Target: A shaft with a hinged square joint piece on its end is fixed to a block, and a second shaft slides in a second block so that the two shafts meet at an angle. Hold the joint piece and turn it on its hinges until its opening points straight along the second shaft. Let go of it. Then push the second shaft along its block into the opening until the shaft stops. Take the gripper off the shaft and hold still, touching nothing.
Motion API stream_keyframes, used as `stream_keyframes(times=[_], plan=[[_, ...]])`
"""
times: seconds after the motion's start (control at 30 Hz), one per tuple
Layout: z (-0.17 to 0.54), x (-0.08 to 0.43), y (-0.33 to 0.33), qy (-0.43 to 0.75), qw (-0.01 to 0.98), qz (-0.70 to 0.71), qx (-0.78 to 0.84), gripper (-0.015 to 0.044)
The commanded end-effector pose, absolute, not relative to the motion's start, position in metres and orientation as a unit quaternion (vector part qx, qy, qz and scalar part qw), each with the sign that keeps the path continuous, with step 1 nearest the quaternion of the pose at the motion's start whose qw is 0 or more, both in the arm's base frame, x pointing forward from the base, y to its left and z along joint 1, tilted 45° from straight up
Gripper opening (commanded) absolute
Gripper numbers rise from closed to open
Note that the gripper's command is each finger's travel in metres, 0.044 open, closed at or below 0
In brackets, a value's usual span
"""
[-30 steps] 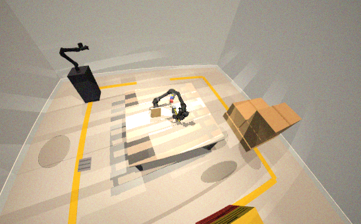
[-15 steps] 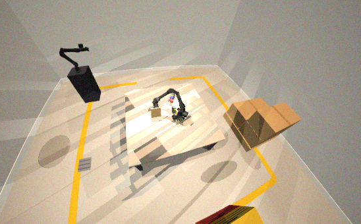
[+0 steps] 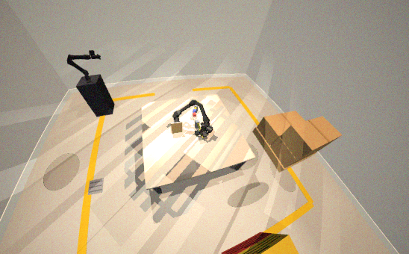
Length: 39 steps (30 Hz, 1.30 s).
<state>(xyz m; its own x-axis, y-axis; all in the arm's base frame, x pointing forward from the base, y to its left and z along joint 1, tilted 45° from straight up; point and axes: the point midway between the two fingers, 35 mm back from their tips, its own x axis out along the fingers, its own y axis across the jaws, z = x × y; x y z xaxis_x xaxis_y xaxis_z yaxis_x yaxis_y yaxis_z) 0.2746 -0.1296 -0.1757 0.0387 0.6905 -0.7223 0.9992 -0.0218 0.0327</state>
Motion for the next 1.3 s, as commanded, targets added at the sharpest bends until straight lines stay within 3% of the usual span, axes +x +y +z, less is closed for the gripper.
stream_keyframes(times=[0.0,1.27], plan=[[-0.172,0.275,-0.122,0.635,0.285,-0.268,0.666,0.0],[-0.135,0.274,-0.08,0.631,0.284,-0.265,0.671,0.0]])
